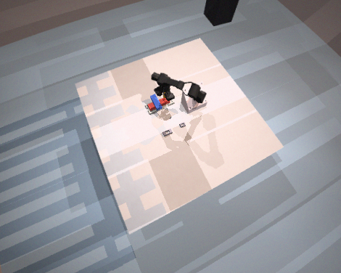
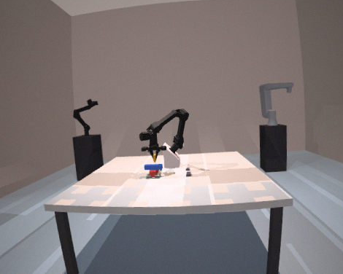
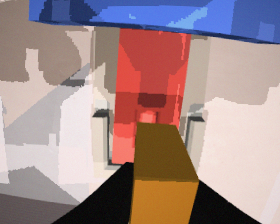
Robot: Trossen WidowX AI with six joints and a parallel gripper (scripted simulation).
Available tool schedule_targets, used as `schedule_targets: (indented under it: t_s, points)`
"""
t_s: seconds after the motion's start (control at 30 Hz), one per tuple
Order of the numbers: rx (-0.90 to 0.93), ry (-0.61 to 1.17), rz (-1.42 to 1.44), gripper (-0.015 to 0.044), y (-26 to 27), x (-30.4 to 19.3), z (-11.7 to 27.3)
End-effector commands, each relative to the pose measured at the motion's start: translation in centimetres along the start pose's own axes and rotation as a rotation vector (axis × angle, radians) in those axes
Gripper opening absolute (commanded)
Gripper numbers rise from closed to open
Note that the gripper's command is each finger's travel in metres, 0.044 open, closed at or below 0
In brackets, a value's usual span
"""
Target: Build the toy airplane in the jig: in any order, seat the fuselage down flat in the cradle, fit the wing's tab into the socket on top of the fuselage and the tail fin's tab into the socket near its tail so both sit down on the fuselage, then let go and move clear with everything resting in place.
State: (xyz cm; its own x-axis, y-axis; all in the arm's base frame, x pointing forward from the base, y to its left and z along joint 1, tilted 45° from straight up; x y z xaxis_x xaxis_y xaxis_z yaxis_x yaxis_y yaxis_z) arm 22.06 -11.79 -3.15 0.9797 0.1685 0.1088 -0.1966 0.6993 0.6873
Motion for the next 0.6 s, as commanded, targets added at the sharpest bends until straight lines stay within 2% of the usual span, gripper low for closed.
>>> schedule_targets:
  t_s: [0.0,0.57]
  points:
    - [-0.001,0.000,-0.001,0.0065,0.0,0.0,-0.5]
    - [0.000,-0.001,0.000,0.0065,0.0,0.0,-3.3]
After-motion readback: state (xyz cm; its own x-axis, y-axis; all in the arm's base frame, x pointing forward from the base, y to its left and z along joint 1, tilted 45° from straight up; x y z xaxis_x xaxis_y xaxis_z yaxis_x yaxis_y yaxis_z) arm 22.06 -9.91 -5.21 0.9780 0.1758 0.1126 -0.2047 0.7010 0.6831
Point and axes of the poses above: the point midway between the two fingers, 35 mm back from their tips, its own z axis back along the fingers, its own y axis across the jaws, x = y × z, the point moved 6 cm from there along z, back along the fingers, and after that the axes turned 8 degrees about z, right-handed, at the moved point
